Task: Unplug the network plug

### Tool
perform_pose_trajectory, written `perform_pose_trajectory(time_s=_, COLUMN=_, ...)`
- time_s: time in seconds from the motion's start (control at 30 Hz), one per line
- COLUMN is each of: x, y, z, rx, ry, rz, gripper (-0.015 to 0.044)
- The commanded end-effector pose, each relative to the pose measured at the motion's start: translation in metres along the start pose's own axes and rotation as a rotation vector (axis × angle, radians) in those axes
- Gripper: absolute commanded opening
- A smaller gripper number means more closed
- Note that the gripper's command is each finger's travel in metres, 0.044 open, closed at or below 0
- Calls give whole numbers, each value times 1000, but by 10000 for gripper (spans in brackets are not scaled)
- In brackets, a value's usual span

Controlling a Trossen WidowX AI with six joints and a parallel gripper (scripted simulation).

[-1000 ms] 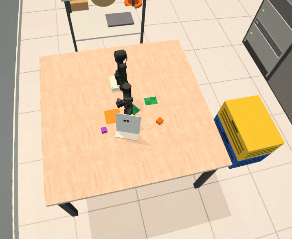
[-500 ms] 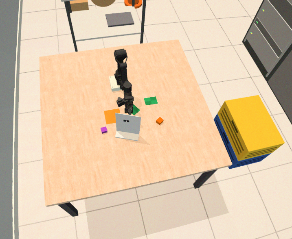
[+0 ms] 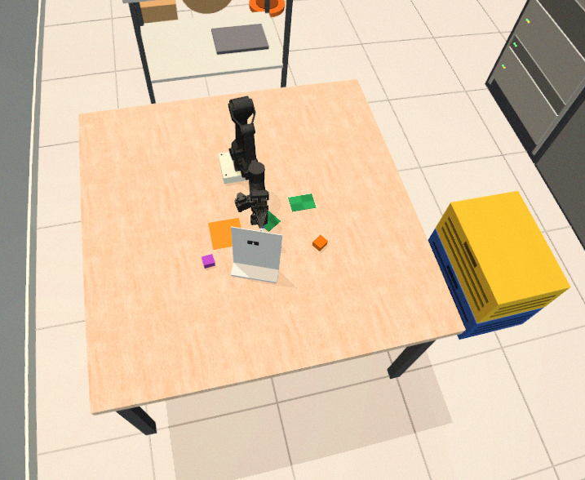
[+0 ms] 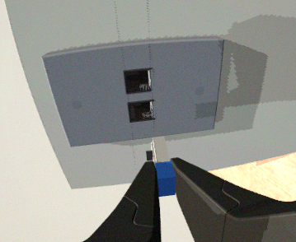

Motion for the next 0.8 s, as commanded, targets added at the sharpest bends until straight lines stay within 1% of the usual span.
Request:
perform_pose_trajectory(time_s=0.0, x=-5, y=1, z=2, rx=3, ry=-4, rz=-4, gripper=0)
perform_pose_trajectory(time_s=0.77, x=-20, y=8, z=3, rx=4, ry=-3, rz=-4, gripper=0)
Point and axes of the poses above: the point midway between the two fingers, 35 mm back from their tips, its own x axis out along the fingers, its own z axis across the jaws, y = z × x, the point moved 8 cm from there along -x, back along the fingers, and after that the axes turned 14 degrees about -x, right-handed, at the moved point
